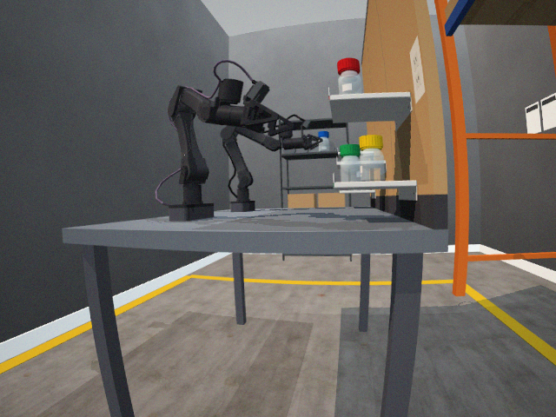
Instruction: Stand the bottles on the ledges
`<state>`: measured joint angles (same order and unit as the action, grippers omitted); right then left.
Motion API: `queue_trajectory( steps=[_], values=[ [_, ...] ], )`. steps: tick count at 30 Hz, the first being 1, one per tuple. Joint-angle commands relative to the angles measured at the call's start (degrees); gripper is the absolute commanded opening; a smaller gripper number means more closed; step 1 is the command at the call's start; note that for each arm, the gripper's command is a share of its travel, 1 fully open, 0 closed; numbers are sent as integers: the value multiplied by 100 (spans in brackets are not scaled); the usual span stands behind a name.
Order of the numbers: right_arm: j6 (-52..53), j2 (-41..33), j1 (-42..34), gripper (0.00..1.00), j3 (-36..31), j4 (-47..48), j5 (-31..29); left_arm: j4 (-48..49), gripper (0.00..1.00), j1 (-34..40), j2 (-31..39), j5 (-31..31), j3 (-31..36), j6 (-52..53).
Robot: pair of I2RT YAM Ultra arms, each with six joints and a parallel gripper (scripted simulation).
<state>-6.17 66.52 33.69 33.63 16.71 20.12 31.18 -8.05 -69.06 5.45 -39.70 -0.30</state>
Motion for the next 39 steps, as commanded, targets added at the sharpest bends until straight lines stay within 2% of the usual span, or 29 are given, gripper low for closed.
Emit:
queue_trajectory(
  steps=[1, 3, 9, 15, 25, 29, 39],
  values=[
    [-46, -162, 49, 100, -30, -16, -20, -995, 49, -70, 259, -12, -624, 24],
    [-46, -162, 49, 100, -30, -16, -20, -995, 49, -70, 259, -12, -624, 24],
    [-42, -165, 48, 100, 13, 20, -22, -778, 49, 113, -334, -126, -1333, 44],
    [-42, -165, 48, 100, 13, 20, -22, -573, 49, 93, -717, -4, -1530, 0],
    [-42, -165, 48, 100, 13, 20, -22, -470, 49, 92, -695, -40, -1379, 0],
    [-42, -165, 48, 100, 13, 20, -22, -832, 49, 160, -561, -119, -1660, 3],
    [-42, -165, 48, 100, 13, 20, -22, -680, 49, 161, -566, -118, -1669, 3]
  ],
)
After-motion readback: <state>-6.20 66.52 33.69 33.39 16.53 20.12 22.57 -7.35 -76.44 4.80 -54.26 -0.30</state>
